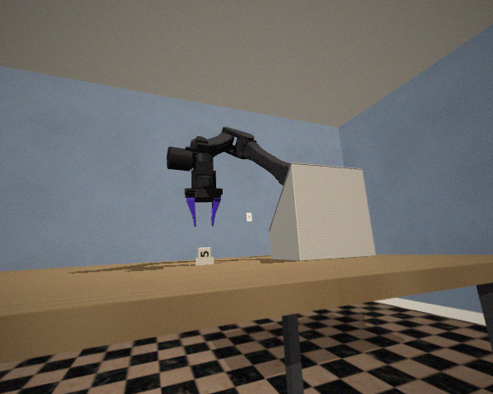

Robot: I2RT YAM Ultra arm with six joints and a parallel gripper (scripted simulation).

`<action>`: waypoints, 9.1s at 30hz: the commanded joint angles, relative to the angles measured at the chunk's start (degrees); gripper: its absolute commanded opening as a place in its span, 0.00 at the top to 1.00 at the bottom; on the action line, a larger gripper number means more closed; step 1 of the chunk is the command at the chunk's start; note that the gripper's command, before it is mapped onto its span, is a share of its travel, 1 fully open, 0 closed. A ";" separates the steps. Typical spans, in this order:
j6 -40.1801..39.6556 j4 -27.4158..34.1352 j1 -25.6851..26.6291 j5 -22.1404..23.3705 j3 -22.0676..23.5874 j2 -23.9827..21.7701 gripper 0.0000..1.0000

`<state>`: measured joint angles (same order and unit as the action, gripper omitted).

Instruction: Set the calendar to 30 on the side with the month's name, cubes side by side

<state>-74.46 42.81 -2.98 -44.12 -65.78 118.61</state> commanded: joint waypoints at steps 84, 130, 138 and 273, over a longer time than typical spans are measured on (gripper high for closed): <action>-8.80 -14.35 5.80 -0.27 4.16 3.65 0.53; -13.79 -22.49 9.38 -0.13 5.67 6.81 0.53; -13.79 -22.49 9.38 -0.13 5.67 6.81 0.53; 25.19 5.41 -5.19 0.86 -4.80 3.28 0.73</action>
<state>-59.81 48.21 -6.20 -44.14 -69.87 120.99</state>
